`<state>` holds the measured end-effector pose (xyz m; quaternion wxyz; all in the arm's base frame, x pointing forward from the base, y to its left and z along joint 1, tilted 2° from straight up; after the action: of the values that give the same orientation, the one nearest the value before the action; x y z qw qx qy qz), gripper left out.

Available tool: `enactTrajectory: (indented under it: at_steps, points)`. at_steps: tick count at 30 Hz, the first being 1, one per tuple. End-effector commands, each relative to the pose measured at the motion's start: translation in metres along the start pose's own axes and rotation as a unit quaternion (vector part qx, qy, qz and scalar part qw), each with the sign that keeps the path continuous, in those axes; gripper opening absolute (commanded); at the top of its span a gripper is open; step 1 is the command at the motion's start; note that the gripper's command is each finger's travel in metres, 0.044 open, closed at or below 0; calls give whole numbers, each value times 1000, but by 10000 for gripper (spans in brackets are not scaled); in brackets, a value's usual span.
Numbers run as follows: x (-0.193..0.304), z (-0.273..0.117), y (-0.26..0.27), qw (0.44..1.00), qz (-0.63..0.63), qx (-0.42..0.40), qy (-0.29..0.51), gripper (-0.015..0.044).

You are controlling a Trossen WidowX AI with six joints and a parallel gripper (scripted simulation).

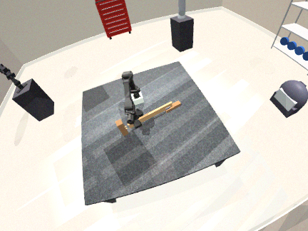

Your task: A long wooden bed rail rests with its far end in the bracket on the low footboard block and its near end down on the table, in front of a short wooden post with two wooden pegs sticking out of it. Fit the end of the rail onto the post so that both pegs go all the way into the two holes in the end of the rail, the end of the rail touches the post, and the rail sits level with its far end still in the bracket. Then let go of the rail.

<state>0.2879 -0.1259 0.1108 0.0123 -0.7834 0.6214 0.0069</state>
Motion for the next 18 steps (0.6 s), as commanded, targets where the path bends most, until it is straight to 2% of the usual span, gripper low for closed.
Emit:
enactTrajectory:
  at_steps: [1, 18]
  points:
    - [2, -2, 0, 1000, -2, 2, 1, 0]
    - [7, -3, 0, 1000, -2, 2, 1, 0]
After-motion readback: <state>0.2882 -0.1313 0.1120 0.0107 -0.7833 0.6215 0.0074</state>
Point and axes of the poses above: the point midway between the two fingers, 35 mm back from their tips, its own z axis out along the fingers, its own y axis across the jaws, x = y × z, the point moved 10 cm from there along -z, back along the fingers, and after that the axes turned 11 degrees about -z, right-handed, at the moved point
